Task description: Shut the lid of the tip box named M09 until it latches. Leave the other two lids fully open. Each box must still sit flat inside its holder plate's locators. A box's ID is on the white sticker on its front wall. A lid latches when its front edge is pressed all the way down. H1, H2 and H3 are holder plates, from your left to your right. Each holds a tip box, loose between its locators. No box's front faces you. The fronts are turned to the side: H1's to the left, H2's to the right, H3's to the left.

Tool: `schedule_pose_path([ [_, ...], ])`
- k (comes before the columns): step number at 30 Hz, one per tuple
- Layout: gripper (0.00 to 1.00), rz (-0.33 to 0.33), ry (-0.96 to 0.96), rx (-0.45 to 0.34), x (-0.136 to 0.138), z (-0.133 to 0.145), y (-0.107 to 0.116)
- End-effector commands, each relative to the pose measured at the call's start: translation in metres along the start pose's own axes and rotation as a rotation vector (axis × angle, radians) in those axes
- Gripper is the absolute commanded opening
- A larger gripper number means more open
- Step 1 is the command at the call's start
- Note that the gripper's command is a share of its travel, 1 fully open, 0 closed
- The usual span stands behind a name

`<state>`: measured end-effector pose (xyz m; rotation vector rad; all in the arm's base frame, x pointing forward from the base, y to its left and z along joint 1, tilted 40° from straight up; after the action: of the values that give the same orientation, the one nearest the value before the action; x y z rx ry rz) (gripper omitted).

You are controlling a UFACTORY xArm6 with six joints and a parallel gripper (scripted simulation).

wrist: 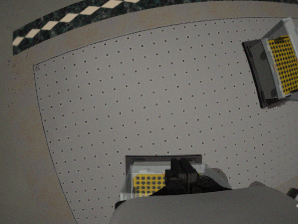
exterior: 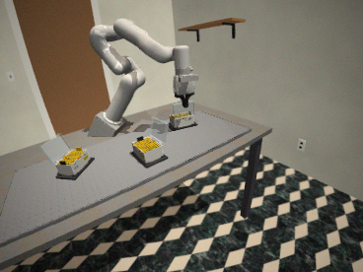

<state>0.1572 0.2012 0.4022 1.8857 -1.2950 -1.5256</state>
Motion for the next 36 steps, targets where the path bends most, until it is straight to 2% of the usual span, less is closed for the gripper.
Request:
schedule_pose_path([
  [1,0.00,-0.003,0.000,0.003,-0.001,0.007,0.002],
  [23,0.00,-0.003,0.000,0.002,0.000,0.033,0.006],
  [36,0.00,-0.003,-0.001,0.002,0.000,0.038,0.006],
])
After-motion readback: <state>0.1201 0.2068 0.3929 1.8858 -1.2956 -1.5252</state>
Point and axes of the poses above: the point where the finger pads meet when closed, its own y axis back along the fingers, its own x axis across the jaws, z = x × y, the point moved 7 cm from there along y, back along the fingers, and after that the axes turned 2 degrees about -y, right-handed, at the moved point
